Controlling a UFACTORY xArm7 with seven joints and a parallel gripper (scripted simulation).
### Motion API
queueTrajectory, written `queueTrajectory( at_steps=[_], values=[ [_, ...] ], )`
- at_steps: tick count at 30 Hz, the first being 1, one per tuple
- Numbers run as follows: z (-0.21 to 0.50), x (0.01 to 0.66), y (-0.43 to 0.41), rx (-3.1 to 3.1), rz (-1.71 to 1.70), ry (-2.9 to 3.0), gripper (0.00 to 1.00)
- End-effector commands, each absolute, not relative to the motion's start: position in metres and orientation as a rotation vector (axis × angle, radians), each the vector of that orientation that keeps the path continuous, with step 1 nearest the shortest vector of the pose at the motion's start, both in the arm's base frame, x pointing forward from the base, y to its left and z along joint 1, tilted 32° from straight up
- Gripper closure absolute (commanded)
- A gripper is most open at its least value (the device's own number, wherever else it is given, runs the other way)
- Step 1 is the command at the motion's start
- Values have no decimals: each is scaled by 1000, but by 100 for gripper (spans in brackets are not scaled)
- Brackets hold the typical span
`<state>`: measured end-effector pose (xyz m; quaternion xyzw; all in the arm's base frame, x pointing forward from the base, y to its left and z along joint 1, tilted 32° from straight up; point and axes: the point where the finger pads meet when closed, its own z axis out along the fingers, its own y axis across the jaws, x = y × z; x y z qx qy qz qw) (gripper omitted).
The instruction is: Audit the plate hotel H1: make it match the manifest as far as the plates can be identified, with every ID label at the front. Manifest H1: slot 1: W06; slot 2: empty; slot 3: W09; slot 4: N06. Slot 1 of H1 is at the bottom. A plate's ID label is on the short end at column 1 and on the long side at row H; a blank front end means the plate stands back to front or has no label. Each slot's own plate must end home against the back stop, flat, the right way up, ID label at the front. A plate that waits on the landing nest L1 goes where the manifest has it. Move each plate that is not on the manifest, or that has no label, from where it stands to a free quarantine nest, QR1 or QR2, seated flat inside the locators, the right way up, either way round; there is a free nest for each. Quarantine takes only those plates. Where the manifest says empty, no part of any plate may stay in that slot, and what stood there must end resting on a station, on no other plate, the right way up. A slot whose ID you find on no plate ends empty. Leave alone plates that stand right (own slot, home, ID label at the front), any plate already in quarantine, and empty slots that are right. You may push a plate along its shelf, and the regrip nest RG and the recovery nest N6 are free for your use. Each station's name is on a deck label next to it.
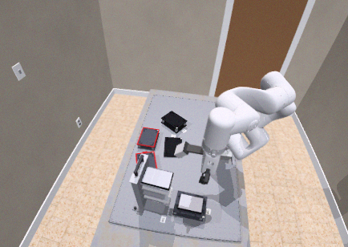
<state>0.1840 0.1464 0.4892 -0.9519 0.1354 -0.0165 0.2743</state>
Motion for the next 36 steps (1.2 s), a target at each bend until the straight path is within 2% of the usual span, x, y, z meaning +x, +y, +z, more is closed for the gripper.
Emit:
queueTrajectory(
  at_steps=[1,36],
  values=[
    [487,185,148,-2557,-47,365,0],
    [443,190,175,-2557,-47,364,0]
  ],
)
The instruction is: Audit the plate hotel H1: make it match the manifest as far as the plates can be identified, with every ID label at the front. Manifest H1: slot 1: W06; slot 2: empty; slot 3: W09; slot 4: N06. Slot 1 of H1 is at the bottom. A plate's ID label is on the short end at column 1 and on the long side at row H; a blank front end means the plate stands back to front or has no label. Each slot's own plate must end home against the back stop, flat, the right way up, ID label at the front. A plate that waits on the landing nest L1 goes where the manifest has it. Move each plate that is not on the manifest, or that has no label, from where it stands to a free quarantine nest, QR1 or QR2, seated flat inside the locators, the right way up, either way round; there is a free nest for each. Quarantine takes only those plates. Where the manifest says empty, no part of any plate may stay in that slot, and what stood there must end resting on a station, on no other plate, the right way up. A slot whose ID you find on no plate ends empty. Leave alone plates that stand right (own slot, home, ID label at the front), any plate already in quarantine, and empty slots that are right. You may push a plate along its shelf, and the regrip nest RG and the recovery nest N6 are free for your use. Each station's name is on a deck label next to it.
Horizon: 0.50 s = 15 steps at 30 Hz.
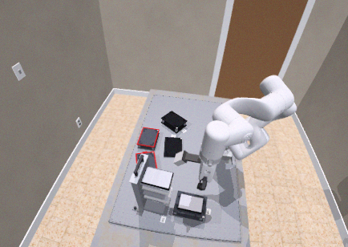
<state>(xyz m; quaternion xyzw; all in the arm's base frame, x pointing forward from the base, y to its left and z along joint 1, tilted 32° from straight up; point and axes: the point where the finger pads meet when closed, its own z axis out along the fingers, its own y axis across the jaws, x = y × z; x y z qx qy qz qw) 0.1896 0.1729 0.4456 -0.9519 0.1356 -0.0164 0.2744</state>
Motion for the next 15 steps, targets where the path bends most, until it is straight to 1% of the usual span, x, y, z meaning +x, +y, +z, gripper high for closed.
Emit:
queueTrajectory(
  at_steps=[1,15],
  values=[
    [442,190,176,-2557,-47,364,0],
    [425,193,186,-2557,-47,364,0]
  ],
)
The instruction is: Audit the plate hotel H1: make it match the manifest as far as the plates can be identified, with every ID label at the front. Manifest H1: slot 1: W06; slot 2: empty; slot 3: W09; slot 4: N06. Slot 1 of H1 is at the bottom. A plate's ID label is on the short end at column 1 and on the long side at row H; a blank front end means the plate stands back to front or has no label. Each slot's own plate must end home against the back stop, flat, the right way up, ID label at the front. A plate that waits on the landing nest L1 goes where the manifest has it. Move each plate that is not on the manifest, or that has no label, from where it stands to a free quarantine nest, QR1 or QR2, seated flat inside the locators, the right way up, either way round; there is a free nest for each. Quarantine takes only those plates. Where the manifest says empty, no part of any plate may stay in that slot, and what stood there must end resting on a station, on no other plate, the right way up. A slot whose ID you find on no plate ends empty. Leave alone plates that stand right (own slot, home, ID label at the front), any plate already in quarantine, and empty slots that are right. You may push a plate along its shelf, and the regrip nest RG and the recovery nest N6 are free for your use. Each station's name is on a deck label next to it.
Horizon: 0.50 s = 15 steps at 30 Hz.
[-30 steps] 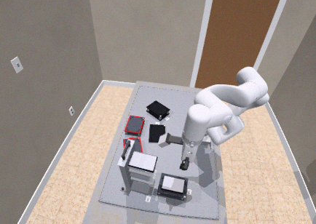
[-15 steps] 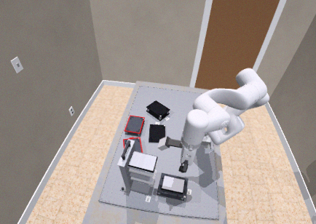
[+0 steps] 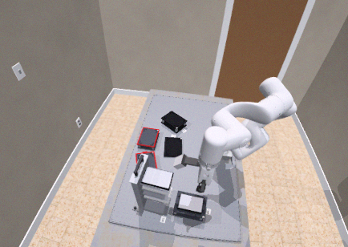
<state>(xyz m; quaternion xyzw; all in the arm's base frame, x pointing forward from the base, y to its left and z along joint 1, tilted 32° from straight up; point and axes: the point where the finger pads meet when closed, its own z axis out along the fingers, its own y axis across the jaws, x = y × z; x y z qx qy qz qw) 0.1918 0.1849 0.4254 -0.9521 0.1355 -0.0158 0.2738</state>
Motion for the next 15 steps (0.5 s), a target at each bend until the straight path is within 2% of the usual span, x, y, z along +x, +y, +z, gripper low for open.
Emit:
queueTrajectory(
  at_steps=[1,15],
  values=[
    [424,193,187,-2557,-47,364,0],
    [405,195,198,-2557,-47,364,0]
  ],
)
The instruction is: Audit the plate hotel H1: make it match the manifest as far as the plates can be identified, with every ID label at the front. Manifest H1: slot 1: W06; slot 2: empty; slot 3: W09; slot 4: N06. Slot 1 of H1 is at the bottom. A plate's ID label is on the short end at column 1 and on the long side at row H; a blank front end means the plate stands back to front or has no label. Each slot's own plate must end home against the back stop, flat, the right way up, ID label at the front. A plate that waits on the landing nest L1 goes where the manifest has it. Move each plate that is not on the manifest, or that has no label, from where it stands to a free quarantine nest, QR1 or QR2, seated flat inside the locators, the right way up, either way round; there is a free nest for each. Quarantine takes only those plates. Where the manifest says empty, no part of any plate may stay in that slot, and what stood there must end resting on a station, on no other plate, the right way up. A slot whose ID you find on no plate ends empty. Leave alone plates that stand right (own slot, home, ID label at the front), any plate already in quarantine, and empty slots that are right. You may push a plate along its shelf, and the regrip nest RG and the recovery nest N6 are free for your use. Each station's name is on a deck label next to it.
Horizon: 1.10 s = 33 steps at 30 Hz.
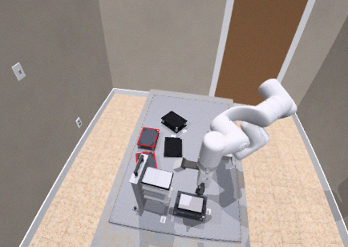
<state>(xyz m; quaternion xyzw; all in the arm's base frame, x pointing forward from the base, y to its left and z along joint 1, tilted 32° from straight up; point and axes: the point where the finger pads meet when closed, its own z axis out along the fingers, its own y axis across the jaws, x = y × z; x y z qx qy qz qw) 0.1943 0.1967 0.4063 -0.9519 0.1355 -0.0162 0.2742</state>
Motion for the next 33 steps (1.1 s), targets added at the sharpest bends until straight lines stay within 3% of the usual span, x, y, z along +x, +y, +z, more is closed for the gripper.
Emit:
queueTrajectory(
  at_steps=[1,33],
  values=[
    [405,195,198,-2557,-47,364,0],
    [363,200,224,-2557,-47,364,0]
  ],
)
